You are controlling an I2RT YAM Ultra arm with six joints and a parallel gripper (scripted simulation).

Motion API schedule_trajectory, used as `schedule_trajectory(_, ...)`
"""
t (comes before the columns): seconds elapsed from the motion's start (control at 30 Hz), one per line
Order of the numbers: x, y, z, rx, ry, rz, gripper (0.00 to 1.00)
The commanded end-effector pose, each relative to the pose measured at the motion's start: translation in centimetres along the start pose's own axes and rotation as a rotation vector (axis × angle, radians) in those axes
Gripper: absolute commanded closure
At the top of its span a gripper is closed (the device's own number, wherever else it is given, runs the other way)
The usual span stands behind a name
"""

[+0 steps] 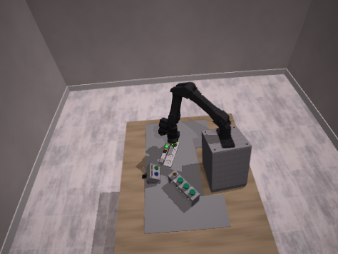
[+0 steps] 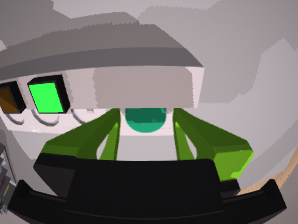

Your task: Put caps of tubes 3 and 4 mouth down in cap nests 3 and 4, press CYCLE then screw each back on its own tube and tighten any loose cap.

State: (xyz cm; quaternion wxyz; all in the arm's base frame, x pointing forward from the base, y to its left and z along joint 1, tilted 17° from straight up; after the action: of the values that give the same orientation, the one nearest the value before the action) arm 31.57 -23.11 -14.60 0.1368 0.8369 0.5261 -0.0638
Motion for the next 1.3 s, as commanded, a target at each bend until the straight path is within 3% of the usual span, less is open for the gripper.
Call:
schedule_trajectory(0.0, 0.0, 0.4, -0.2, -0.012, 0.000, 0.000, 0.53)
schedule_trajectory(0.6, 0.0, 0.1, -0.1, -0.012, 0.000, 0.000, 0.53)
schedule_trajectory(0.63, 0.0, 0.1, -0.1, -0.012, 0.000, 0.000, 1.00)
schedule_trajectory(1.1, 0.0, 0.1, -0.1, -0.012, 0.000, 0.000, 1.00)
schedule_trajectory(1.27, 0.0, 0.1, -2.6, -0.012, 0.000, 0.000, 1.00)
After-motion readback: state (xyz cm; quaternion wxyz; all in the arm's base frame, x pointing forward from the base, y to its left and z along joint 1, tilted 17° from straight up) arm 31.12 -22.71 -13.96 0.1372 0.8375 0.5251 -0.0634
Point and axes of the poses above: the point where the finger pads meet when closed, its own z axis out along the fingers, its own x axis across the jaws, y = z × x, the point moved 4 cm from there along -z, back along the fingers, and after that the axes turned 7 degrees about z, right-handed, at the moved point
